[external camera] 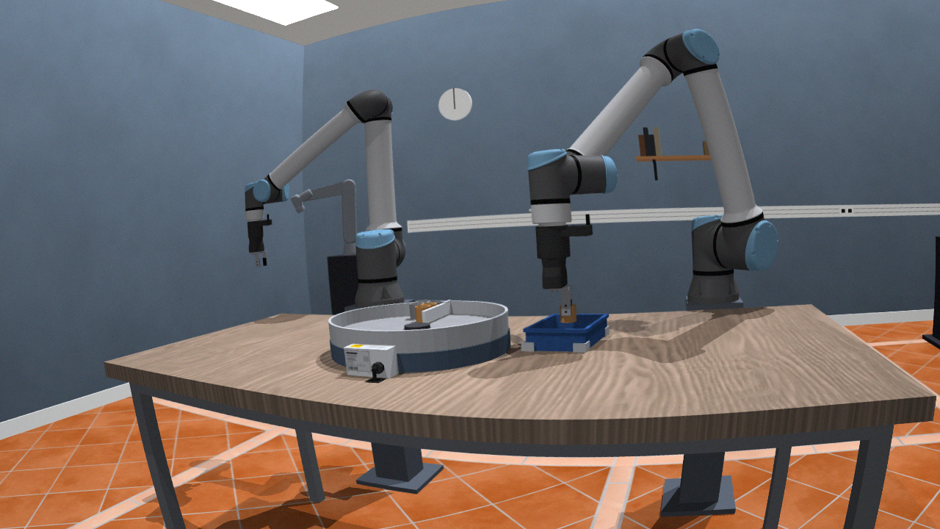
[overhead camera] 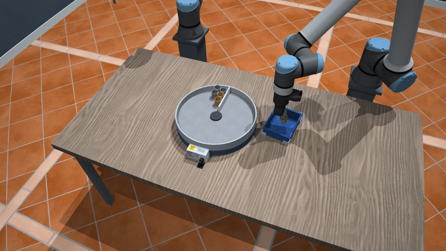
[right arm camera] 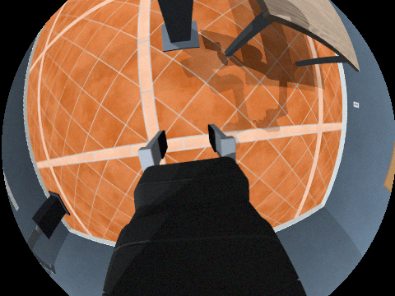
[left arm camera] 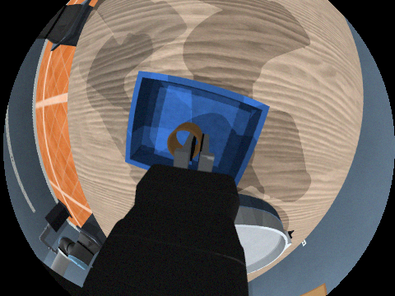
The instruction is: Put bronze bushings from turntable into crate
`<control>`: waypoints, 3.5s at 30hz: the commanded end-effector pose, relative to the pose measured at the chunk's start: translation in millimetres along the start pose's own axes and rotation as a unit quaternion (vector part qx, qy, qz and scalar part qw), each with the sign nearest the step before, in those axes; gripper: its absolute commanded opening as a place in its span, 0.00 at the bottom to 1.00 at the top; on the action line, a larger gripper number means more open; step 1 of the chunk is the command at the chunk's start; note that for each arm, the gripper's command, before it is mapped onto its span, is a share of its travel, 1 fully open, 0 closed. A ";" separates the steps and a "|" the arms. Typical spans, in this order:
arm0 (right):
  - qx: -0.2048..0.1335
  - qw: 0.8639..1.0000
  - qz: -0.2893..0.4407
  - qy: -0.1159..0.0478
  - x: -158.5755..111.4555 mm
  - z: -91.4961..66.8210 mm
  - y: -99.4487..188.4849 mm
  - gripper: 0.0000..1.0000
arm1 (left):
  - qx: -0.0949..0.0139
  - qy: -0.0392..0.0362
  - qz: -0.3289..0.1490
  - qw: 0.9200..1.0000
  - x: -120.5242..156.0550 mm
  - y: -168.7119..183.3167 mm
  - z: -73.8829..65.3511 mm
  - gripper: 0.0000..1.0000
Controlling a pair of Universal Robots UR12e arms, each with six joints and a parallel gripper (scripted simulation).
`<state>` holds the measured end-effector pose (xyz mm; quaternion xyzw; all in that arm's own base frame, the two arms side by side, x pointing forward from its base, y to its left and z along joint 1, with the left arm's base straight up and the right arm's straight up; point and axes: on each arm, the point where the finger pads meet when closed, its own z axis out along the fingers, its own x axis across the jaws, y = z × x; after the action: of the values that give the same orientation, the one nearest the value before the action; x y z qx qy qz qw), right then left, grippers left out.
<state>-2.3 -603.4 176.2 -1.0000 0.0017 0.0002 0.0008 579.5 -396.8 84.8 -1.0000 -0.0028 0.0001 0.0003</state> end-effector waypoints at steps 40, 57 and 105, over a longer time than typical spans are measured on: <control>-0.001 1.000 0.000 0.000 0.2 -0.9 0.7 1.00 | -0.001 0.001 0.000 1.000 0.6 0.6 36.1 0.00; -0.001 1.000 0.000 0.000 0.2 -0.9 0.7 1.00 | -0.001 0.001 0.000 1.000 0.6 0.6 36.1 0.00; -0.001 1.000 0.000 0.000 0.2 -0.9 0.7 1.00 | -0.001 0.001 0.000 1.000 0.6 0.7 42.1 0.00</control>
<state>-2.3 -603.4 176.2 -1.0000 0.0017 0.0002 0.0008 579.5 -396.8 41.7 -1.0000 -0.0028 0.0001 0.0003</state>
